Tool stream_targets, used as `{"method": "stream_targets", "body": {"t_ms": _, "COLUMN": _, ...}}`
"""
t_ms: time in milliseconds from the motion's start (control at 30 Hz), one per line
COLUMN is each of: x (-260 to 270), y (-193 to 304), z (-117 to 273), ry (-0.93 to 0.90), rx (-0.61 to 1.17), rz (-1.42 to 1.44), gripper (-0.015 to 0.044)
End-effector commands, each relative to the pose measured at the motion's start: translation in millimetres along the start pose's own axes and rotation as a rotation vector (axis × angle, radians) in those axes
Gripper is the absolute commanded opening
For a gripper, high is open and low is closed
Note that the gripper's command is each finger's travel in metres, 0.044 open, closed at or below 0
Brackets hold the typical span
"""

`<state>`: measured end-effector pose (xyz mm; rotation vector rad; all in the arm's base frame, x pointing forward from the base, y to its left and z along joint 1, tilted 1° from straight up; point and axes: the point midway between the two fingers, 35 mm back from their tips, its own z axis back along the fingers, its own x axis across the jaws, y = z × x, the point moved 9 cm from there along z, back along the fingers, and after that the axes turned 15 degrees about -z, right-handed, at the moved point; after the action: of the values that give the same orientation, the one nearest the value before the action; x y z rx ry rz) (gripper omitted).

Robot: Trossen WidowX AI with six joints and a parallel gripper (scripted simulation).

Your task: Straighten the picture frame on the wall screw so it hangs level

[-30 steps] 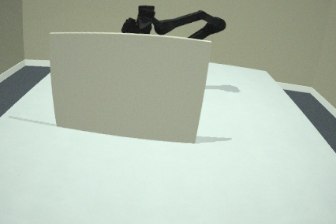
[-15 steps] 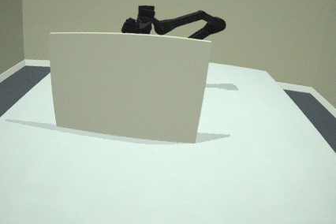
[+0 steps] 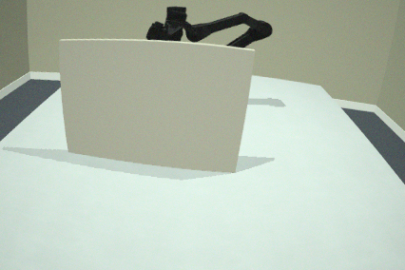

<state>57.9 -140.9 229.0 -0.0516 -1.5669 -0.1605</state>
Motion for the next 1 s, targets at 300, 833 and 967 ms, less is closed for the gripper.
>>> {"method": "stream_targets", "body": {"t_ms": 300, "x": -1.3, "y": 0.4, "z": 0.0, "ry": 0.001, "rx": 0.006, "rz": -0.010, "gripper": 0.0260}}
{"method": "stream_targets", "body": {"t_ms": 833, "x": -1.3, "y": 0.4, "z": 0.0, "ry": 0.001, "rx": 0.006, "rz": -0.010, "gripper": 0.0260}}
{"method": "stream_targets", "body": {"t_ms": 967, "x": -1.9, "y": -1.6, "z": -4.2, "ry": 0.001, "rx": 0.001, "rz": -0.003, "gripper": 0.0260}}
